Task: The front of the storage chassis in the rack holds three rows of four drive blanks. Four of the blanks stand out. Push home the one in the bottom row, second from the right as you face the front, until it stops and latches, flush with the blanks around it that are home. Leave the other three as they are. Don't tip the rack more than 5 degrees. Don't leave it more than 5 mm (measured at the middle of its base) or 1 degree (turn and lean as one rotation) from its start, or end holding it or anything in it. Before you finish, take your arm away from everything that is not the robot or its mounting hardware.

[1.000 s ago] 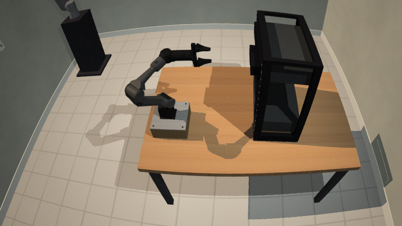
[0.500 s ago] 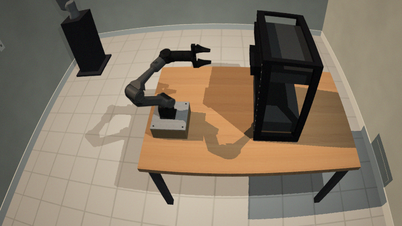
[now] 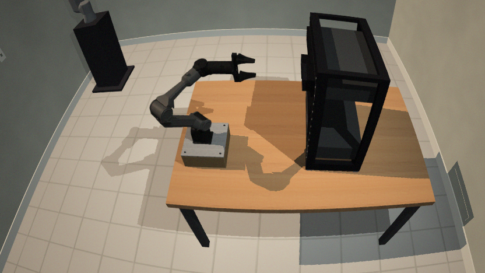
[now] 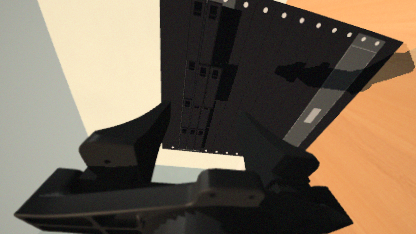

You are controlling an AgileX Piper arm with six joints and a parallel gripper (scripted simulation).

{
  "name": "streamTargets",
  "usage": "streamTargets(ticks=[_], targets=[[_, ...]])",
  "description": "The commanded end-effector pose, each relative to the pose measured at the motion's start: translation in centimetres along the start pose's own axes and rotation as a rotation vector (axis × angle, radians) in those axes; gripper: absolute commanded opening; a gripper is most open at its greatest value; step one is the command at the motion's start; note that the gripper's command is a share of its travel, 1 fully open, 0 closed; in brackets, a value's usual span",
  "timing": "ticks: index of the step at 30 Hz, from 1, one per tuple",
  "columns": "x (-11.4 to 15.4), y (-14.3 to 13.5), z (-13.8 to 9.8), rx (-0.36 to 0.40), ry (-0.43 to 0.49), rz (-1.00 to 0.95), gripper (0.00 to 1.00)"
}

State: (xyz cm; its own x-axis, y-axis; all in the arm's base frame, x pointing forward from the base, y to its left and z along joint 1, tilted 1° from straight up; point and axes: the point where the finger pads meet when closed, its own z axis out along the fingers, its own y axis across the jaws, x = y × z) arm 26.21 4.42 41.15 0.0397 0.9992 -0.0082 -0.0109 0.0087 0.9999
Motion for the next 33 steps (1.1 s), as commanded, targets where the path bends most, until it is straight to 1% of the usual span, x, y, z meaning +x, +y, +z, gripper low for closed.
streamTargets(ticks=[1, 3, 9, 11, 33], targets=[[0.2, 0.0, 0.3, 0.001, 0.003, 0.002, 1.0], [0.3, 0.1, 0.7, 0.001, 0.003, 0.002, 1.0], [1.2, 0.3, 3.9, 0.001, 0.003, 0.002, 1.0], [1.3, 0.3, 4.5, 0.001, 0.003, 0.002, 1.0], [1.4, 0.3, 4.6, 0.001, 0.003, 0.002, 1.0]])
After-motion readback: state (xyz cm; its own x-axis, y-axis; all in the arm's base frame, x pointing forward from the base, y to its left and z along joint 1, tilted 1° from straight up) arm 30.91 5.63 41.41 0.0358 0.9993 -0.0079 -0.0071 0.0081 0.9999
